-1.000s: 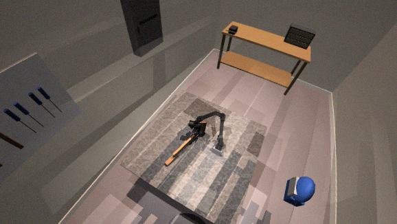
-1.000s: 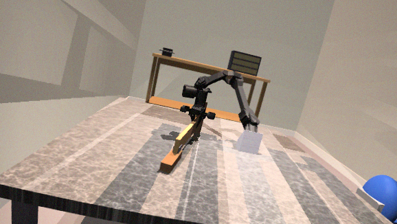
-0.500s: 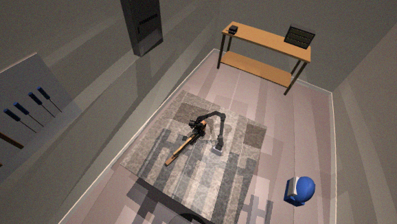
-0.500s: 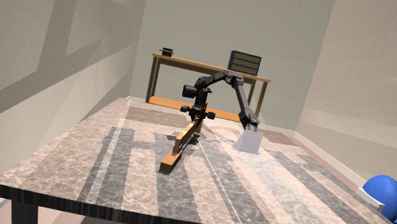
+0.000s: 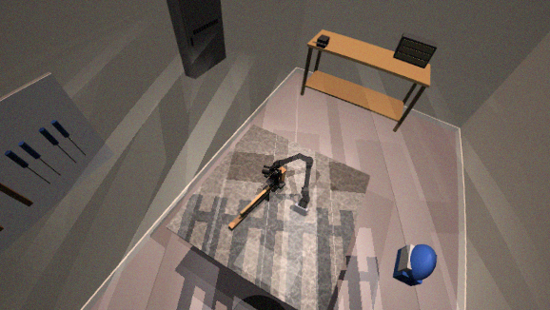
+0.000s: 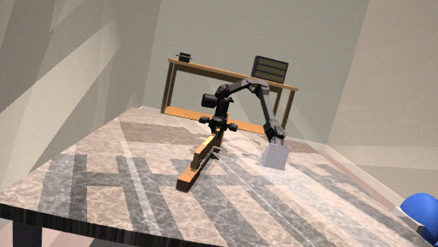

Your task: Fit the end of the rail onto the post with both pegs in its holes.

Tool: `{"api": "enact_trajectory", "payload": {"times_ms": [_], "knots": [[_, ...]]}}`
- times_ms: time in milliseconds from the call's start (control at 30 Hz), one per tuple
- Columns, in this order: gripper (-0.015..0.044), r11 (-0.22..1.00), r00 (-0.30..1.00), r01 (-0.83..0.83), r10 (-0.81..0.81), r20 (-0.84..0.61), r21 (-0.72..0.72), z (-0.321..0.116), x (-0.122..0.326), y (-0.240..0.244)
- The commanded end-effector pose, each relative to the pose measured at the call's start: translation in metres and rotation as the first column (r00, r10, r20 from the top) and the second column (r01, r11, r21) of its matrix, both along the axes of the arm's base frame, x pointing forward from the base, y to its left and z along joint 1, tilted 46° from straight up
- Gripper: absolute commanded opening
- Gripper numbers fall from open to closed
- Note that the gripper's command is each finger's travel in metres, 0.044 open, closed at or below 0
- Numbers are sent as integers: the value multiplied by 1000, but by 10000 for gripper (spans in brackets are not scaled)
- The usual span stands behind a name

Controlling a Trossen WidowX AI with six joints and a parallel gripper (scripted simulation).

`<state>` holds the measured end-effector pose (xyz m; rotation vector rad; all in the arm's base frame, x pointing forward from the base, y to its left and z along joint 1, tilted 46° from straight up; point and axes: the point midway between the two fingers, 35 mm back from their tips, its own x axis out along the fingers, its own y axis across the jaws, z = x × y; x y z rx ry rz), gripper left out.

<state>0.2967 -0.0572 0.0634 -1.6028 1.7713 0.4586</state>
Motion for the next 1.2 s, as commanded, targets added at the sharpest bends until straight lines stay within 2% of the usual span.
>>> {"api": "enact_trajectory", "payload": {"times_ms": [0, 367, 933, 1100, 1167], "knots": [[0, 1000, 1000, -3, 3, 3, -3, 4, -1, -1], [0, 1000, 1000, -3, 3, 3, -3, 6, -2, -3], [440, 1000, 1000, 1, -1, 0, -1, 3, -1, -2], [440, 1000, 1000, 0, 0, 0, 0, 3, 0, 0], [440, 1000, 1000, -2, 2, 2, 1, 3, 3, 19]]}}
